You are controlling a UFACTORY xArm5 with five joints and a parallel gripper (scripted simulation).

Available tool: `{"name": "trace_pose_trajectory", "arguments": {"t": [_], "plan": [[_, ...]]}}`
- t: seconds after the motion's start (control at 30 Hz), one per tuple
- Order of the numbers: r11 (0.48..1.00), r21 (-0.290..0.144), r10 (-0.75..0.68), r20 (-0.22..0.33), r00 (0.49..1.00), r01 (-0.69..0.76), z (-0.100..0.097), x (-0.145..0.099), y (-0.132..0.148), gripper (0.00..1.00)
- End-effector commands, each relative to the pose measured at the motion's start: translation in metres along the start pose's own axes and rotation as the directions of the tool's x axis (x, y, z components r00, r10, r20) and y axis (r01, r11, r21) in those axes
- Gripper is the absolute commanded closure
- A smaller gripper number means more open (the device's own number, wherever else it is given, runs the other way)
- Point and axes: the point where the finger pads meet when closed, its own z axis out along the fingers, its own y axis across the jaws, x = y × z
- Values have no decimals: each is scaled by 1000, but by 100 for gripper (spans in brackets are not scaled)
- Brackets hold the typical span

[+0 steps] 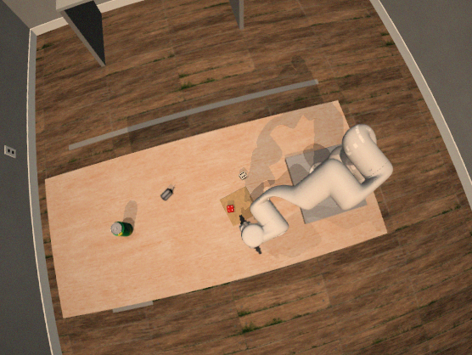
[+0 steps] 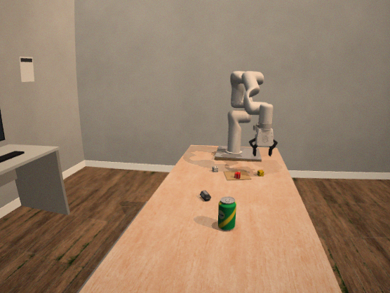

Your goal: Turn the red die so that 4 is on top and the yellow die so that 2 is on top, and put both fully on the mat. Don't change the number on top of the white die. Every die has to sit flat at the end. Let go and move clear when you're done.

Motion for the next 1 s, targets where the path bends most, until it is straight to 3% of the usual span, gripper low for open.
{"name": "trace_pose_trajectory", "arguments": {"t": [0.0, 0.23, 0.47, 0.5, 0.6, 0.67, 0.83, 0.87, 0.97], "plan": [[993, -1, 119, 4, 993, -119, 0, -1, 0, 0], [943, -2, 334, 4, 943, -334, 2, 0, 0, 0], [861, -3, 509, 3, 861, -509, 4, 1, 0, 0], [832, -3, 555, 3, 832, -555, 4, 1, 0, 0], [823, -3, 568, 3, 823, -568, 4, 1, 0, 0], [752, -3, 659, 3, 752, -659, 5, 1, 0, 0], [676, -4, 737, 2, 676, -737, 6, 2, 0, 0], [631, -4, 775, 2, 631, -775, 7, 2, 0, 0], [562, -4, 827, 2, 562, -827, 8, 2, 0, 0]]}}
